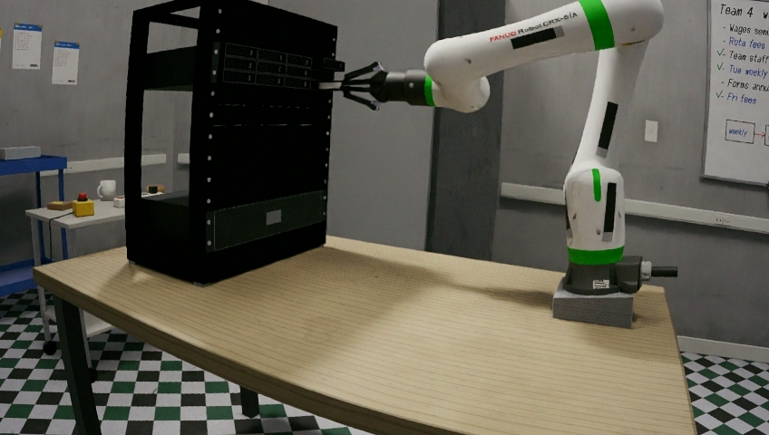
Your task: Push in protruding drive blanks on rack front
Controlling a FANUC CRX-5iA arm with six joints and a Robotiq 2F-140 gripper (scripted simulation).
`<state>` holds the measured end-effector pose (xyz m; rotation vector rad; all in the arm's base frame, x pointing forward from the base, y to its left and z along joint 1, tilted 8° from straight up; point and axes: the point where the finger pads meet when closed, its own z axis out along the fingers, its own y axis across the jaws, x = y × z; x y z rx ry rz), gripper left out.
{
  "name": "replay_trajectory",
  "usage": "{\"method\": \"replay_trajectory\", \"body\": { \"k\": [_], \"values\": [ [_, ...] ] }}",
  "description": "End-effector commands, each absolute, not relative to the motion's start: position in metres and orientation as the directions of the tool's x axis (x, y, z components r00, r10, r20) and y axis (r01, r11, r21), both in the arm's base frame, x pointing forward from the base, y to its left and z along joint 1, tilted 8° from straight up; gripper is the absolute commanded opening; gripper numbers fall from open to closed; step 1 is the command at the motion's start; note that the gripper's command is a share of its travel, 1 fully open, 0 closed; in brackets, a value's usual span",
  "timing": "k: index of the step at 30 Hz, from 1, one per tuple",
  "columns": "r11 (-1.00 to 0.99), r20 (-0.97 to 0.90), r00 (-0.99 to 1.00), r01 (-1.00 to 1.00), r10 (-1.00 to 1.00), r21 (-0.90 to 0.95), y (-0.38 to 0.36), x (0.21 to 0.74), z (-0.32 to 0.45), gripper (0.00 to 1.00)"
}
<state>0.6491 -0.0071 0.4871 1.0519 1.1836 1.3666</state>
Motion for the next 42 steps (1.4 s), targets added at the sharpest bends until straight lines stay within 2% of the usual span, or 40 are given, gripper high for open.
{"method": "replay_trajectory", "body": {
  "k": [1, 30, 42],
  "values": [
    [-0.018, 0.001, -0.119, -0.142, 0.993, 0.99, -0.007, 0.649, 0.488, 0.1],
    [-0.018, 0.001, -0.119, -0.142, 0.993, 0.99, -0.007, 0.648, 0.488, 0.1],
    [-0.018, 0.001, -0.119, -0.142, 0.993, 0.99, -0.013, 0.602, 0.481, 0.1]
  ]
}}
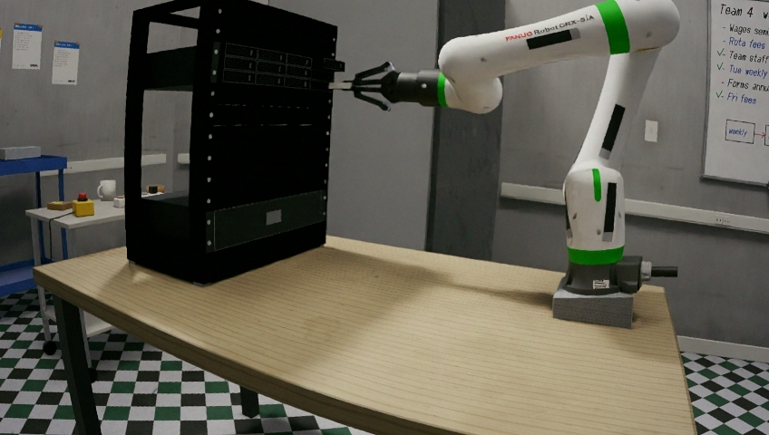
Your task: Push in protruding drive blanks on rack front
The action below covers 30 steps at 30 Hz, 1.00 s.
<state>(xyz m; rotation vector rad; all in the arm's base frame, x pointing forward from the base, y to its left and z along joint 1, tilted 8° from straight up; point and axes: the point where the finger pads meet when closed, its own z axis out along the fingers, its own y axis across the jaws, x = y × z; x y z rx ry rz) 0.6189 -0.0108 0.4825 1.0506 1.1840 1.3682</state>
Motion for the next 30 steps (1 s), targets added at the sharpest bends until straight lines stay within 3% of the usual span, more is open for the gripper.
{"method": "replay_trajectory", "body": {
  "k": [1, 9, 30],
  "values": [
    [-0.018, 0.001, -0.119, -0.142, 0.993, 0.99, -0.013, 0.596, 0.481, 0.1],
    [-0.018, 0.001, -0.119, -0.142, 0.993, 0.99, -0.017, 0.569, 0.477, 0.1],
    [-0.018, 0.001, -0.119, -0.142, 0.993, 0.99, -0.016, 0.576, 0.507, 0.1]
  ]
}}
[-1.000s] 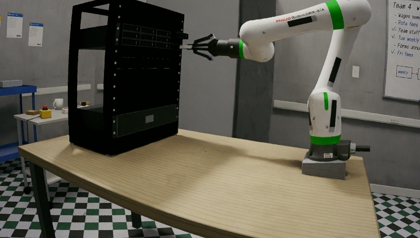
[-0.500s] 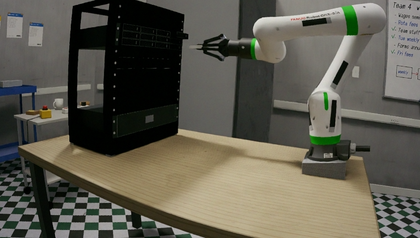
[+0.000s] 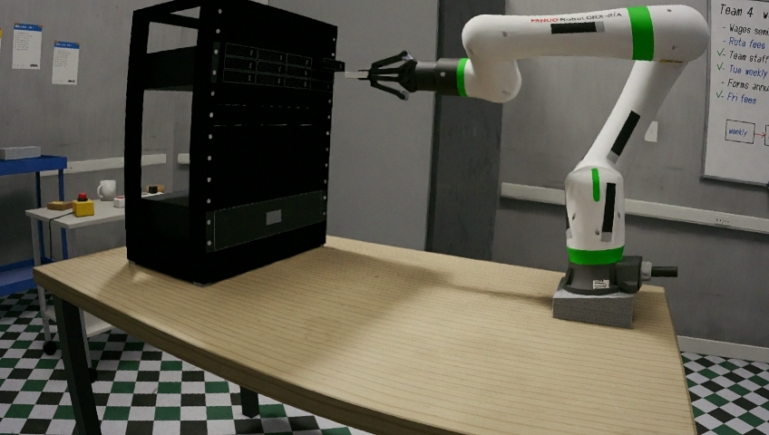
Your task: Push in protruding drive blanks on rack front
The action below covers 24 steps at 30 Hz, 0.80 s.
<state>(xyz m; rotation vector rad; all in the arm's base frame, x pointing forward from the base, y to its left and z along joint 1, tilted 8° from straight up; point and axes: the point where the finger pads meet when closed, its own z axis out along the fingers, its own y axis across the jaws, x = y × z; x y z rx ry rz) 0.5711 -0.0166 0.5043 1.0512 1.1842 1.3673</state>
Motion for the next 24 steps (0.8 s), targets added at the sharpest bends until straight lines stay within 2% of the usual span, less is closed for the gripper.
{"method": "replay_trajectory", "body": {
  "k": [1, 6, 24],
  "values": [
    [-0.018, 0.001, -0.119, -0.142, 0.993, 0.99, -0.015, 0.582, 0.507, 0.1],
    [-0.018, 0.001, -0.119, -0.142, 0.993, 0.99, -0.013, 0.602, 0.51, 0.1],
    [-0.018, 0.001, -0.119, -0.142, 0.993, 0.99, -0.013, 0.602, 0.51, 0.1]
  ]
}}
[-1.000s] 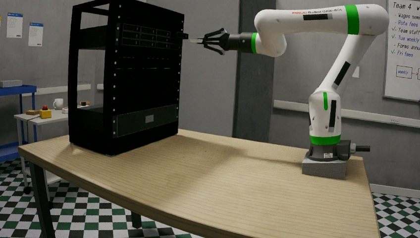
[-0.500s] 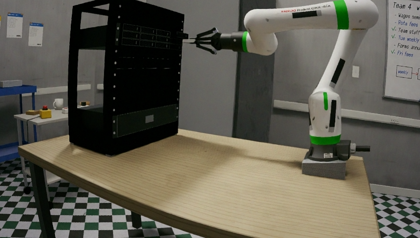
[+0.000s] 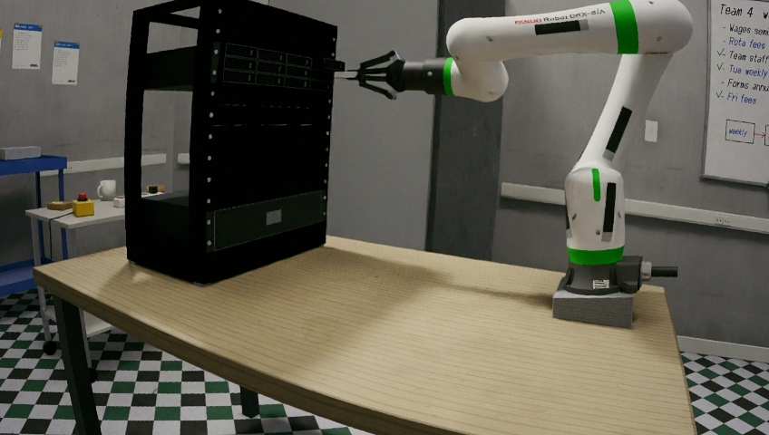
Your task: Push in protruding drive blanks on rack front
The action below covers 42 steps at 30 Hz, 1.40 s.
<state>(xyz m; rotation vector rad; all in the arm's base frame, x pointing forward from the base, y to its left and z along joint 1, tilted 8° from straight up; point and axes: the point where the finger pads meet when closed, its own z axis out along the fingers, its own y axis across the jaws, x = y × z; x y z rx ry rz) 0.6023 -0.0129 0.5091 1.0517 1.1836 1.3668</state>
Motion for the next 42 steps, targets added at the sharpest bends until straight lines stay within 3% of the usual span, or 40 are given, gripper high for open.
{"method": "replay_trajectory", "body": {
  "k": [1, 42],
  "values": [
    [-0.018, 0.001, -0.119, -0.142, 0.993, 0.99, -0.013, 0.602, 0.51, 0.1],
    [-0.018, 0.001, -0.119, -0.142, 0.993, 0.99, -0.011, 0.616, 0.512, 0.1]
  ]
}}
